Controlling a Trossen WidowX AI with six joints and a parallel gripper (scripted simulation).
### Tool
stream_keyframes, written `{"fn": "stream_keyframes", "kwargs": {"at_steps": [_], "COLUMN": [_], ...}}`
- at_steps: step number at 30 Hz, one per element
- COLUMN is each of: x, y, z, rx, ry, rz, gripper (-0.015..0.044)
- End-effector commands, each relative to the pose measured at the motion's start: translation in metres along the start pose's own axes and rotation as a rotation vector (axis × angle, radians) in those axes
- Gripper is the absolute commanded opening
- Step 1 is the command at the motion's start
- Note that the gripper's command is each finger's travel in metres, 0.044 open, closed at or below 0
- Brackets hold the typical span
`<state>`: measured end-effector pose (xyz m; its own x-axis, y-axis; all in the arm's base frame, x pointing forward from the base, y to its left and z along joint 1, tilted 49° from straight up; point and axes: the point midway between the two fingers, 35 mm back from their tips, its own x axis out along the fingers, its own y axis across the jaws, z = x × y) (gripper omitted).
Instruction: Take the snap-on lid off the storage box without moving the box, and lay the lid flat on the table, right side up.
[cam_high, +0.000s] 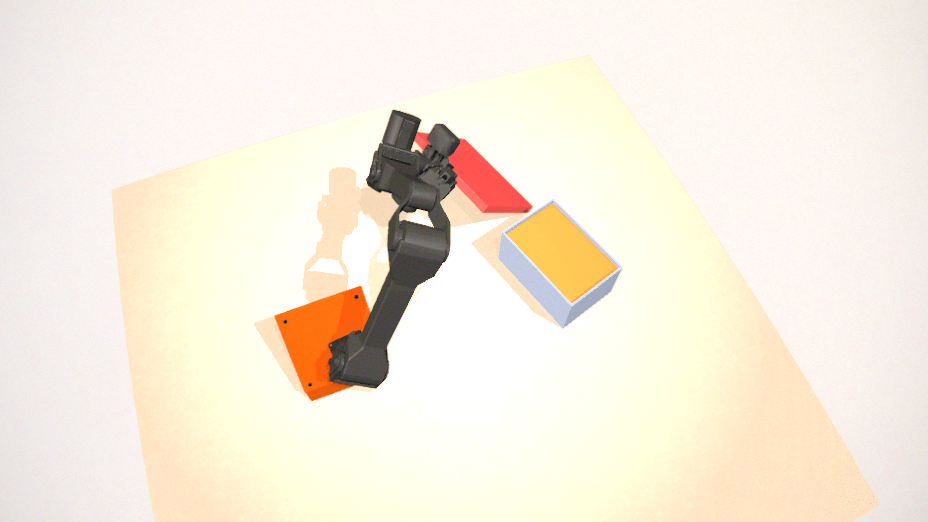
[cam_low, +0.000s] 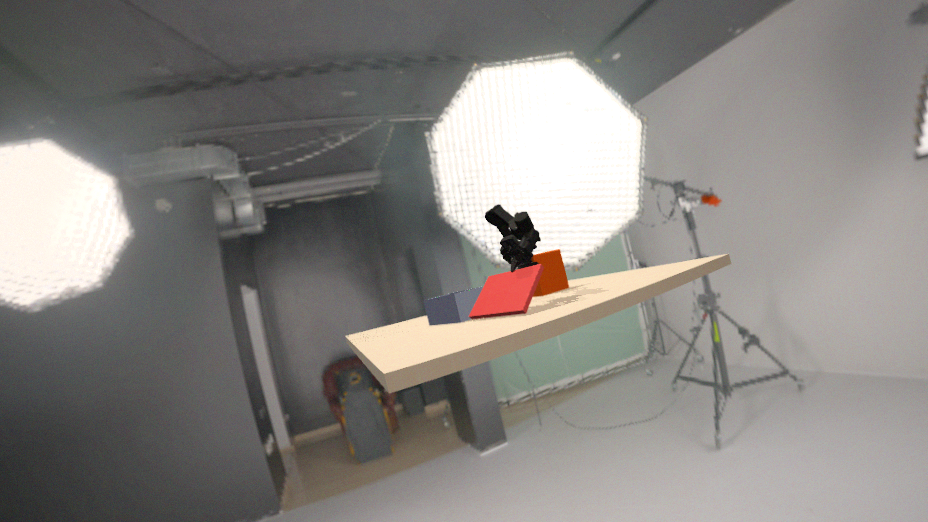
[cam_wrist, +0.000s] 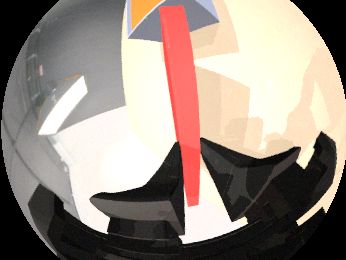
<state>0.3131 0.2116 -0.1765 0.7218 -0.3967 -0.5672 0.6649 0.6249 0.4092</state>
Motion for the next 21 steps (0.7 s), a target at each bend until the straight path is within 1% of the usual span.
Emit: {"fn": "stream_keyframes", "kwargs": {"at_steps": [1,21], "x": [0.002,0.013], "y": [-0.003,-0.015], "z": [0.000,0.000], "rx": [-0.002,-0.002], "ry": [0.003,0.002], "rz": [0.001,0.001], "gripper": [0.0000,0.0000]}}
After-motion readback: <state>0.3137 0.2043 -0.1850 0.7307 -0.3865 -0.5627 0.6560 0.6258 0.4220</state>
